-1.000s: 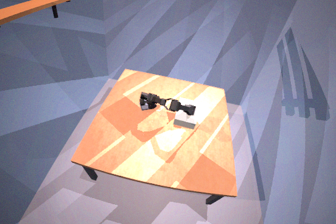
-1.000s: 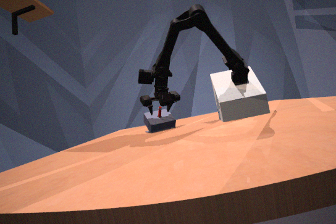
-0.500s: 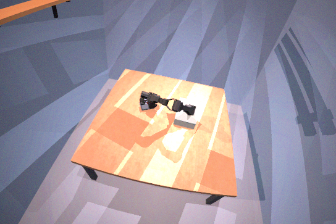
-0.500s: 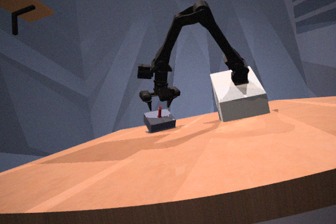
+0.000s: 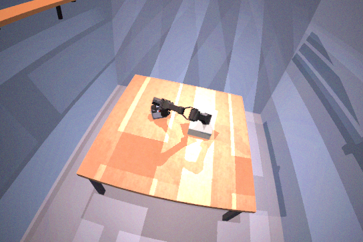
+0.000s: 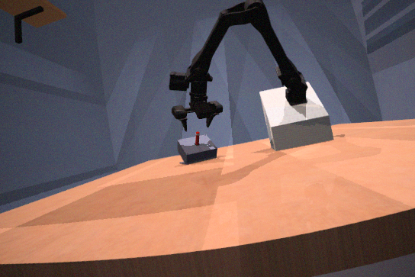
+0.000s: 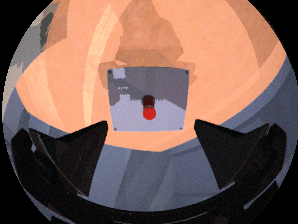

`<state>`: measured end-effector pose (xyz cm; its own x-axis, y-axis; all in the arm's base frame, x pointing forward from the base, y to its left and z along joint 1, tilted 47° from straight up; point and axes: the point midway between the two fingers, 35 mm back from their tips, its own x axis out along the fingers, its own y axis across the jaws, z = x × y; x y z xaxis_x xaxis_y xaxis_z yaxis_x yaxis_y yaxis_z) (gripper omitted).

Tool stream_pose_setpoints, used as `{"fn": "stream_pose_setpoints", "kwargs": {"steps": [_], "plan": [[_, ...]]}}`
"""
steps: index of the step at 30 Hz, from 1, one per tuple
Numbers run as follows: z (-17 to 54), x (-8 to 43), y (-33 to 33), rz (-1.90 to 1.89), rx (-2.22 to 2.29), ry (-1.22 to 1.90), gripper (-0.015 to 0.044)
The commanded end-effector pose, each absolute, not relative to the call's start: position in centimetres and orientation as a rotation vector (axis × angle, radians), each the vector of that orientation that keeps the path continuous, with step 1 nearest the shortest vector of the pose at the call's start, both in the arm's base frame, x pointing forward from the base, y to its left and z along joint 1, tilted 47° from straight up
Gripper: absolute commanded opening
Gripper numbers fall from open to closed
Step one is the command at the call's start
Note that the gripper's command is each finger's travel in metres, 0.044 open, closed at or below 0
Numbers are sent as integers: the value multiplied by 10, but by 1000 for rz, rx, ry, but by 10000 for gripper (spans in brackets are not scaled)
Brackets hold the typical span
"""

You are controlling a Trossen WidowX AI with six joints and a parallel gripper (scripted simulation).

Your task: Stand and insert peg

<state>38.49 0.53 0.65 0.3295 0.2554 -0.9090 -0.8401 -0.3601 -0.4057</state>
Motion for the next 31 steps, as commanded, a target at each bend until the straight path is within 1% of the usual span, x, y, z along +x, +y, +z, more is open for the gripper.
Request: {"fn": "stream_pose_setpoints", "kwargs": {"steps": [1,31], "plan": [[13,384,4,1275,-1518,551,440],[54,367,-10,1277,-1517,555,440]]}}
